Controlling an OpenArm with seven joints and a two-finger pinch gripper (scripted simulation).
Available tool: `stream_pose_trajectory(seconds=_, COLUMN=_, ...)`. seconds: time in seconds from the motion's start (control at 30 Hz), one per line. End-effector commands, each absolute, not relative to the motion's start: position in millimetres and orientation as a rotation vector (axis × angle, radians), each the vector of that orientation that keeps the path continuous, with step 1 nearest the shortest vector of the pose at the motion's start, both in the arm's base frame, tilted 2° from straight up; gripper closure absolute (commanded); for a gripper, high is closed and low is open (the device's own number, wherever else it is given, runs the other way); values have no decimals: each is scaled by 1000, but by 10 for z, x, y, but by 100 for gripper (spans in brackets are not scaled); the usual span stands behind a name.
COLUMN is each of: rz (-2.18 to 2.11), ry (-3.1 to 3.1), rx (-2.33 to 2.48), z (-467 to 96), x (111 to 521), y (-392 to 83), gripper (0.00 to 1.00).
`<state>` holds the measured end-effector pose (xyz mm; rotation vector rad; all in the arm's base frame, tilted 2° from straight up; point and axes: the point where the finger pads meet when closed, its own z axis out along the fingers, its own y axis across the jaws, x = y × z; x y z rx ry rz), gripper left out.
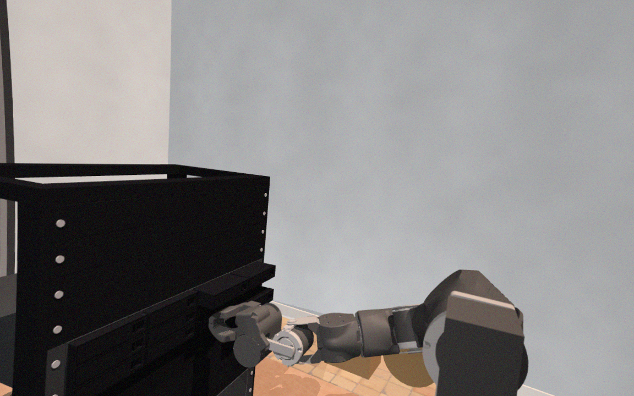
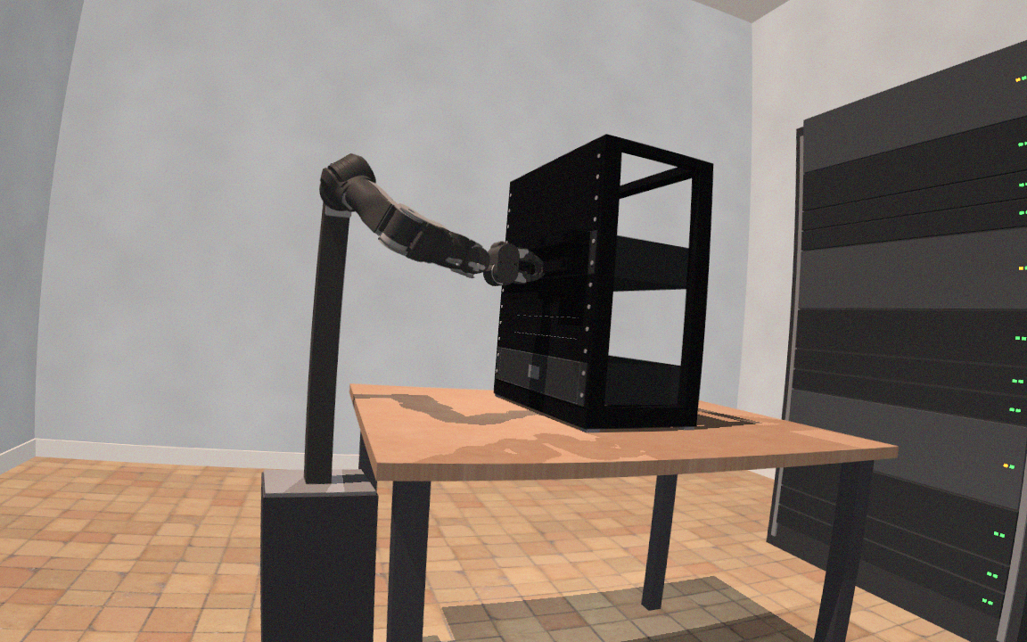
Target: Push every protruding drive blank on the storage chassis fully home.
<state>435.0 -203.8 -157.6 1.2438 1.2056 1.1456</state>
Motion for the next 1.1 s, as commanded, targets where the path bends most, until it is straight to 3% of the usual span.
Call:
stream_pose_trajectory(seconds=0.0, rz=1146, ry=1212, rx=1245, z=-1582, x=4361, y=-2027, gripper=100)
stream_pose_trajectory(seconds=1.07, rz=1147, ry=1212, rx=1245, z=-1581, x=4407, y=-2028, gripper=100)
